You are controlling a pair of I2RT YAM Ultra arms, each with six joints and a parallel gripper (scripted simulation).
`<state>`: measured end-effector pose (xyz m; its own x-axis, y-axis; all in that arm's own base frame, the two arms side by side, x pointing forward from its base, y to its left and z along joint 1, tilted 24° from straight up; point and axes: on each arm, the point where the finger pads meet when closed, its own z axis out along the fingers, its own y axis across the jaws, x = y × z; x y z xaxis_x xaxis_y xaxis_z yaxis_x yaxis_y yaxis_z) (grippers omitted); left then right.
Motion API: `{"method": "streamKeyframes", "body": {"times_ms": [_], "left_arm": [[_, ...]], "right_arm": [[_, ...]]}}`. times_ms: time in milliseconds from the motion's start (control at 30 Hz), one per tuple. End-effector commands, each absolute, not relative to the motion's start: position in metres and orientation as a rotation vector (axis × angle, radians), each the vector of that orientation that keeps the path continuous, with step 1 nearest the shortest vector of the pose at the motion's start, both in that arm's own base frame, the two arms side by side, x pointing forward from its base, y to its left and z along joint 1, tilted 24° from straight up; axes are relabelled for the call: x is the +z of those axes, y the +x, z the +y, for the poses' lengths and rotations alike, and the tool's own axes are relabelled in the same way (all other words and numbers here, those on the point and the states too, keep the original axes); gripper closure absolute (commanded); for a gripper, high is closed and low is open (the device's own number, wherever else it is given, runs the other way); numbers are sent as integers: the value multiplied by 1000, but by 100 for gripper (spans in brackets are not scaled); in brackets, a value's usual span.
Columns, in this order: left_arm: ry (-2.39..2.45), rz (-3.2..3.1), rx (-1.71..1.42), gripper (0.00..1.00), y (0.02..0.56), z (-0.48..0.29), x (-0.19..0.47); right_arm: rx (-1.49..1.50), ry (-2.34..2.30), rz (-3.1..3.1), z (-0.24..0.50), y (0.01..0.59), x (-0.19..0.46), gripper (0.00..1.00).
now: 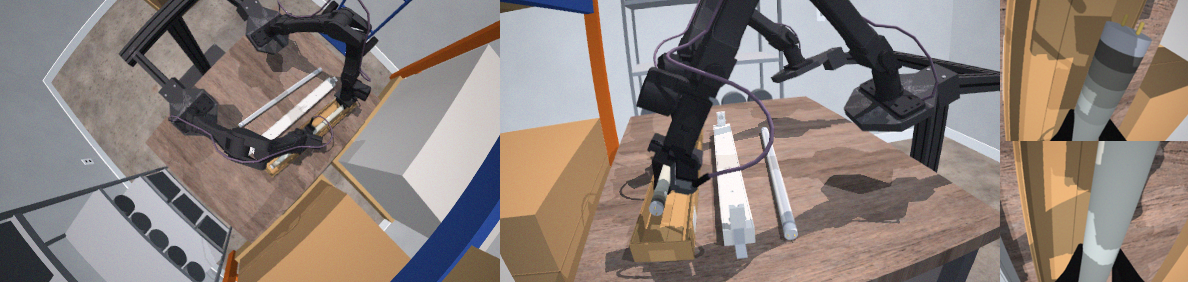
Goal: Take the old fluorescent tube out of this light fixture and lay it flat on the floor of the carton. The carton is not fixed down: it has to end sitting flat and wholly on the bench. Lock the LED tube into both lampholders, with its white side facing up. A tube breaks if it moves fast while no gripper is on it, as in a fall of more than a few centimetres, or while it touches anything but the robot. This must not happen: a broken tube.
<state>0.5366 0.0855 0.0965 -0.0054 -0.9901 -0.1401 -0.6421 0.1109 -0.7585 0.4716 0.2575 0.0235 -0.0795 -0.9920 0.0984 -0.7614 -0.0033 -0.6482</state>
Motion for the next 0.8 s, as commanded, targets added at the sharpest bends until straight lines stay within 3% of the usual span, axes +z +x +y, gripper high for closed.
{"method": "streamKeyframes", "body": {"times_ms": [0, 300, 433, 667, 767], "left_arm": [[-1592, 1708, -666, 89, 543, 88, 100], [-1582, 1724, -673, 89, 545, 80, 100], [-1583, 1719, -675, 89, 544, 83, 92], [-1583, 1722, -671, 89, 541, 84, 96], [-1591, 1718, -655, 89, 543, 88, 88]], "right_arm": [[-776, -1778, 1868, 269, 481, 28, 89], [-762, -1736, 1832, 280, 480, 54, 89], [-779, -1793, 1866, 266, 481, 21, 89], [-765, -1758, 1849, 272, 478, 38, 89], [-769, -1796, 1876, 267, 476, 13, 89]]}}
